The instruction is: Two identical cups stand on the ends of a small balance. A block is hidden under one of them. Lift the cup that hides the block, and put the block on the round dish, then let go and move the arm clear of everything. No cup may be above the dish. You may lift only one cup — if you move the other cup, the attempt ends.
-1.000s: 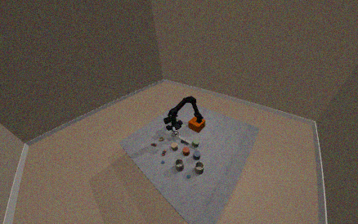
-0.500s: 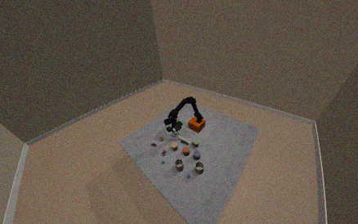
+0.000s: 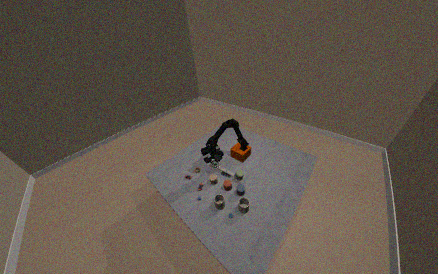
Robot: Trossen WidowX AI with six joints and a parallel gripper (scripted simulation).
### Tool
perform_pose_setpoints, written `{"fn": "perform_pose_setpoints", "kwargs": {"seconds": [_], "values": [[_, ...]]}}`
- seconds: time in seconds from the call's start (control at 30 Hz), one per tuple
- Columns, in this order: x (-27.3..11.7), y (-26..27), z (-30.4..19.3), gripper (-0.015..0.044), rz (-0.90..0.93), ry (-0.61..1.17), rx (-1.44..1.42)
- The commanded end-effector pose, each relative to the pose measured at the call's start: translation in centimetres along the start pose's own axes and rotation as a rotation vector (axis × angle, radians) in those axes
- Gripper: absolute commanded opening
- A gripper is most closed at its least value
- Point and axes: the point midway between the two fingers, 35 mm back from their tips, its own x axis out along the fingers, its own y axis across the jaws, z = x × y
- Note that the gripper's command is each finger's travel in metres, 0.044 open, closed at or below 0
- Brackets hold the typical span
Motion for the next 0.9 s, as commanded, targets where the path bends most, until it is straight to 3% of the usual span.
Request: {"fn": "perform_pose_setpoints", "kwargs": {"seconds": [0.0,0.13,0.23,0.57,0.63,0.73,0.87], "values": [[0.8,0.2,0.1,0.026,0.008,-0.006,-0.006],[1.2,0.2,0.1,0.026,0.007,-0.006,-0.007],[1.2,0.2,0.1,0.0181,0.007,-0.006,-0.007],[1.2,0.2,0.1,0.0115,0.007,-0.006,-0.007],[1.1,0.2,0.1,0.0062,0.007,-0.006,-0.007],[-0.4,0.0,0.1,0.0,0.007,-0.006,-0.007],[-3.1,-0.2,0.1,0.0,0.007,-0.006,-0.007]]}}
